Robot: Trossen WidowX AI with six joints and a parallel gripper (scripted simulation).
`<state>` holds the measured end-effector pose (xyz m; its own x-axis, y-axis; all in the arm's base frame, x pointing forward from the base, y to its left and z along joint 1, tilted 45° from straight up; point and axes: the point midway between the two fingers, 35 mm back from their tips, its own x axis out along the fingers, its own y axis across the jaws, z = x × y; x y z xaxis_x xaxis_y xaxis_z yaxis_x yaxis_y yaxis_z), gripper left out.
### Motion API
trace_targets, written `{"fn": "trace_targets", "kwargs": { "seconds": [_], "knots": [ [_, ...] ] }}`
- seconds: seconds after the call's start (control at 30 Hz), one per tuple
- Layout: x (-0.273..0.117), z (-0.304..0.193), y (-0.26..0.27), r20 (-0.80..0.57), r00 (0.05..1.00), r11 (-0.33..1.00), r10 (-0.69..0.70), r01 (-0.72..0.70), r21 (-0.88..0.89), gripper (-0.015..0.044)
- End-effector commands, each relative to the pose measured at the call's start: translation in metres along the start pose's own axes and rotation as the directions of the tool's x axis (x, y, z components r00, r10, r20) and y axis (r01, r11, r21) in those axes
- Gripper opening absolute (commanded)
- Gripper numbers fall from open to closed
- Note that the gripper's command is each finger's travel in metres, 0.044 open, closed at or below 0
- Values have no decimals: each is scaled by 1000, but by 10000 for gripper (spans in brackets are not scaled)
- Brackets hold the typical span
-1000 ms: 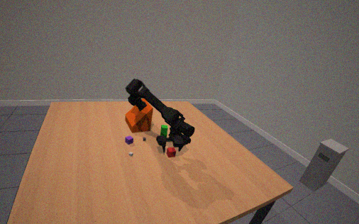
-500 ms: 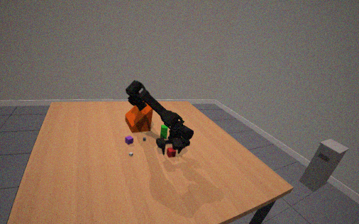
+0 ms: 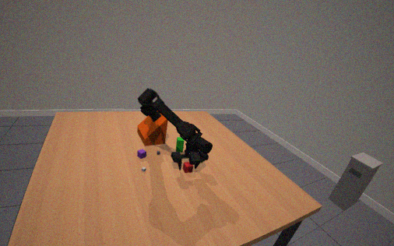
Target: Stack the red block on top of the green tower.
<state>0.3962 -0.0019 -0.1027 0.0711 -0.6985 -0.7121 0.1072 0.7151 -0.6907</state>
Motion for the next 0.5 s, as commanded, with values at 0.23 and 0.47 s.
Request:
{"fn": "trace_targets", "kwargs": {
  "seconds": [0.23,0.47],
  "knots": [
    [0,0,0,1,1000,1000,1,-1,1,171],
    [-1,0,0,1,1000,1000,1,-1,1,105]
  ]
}}
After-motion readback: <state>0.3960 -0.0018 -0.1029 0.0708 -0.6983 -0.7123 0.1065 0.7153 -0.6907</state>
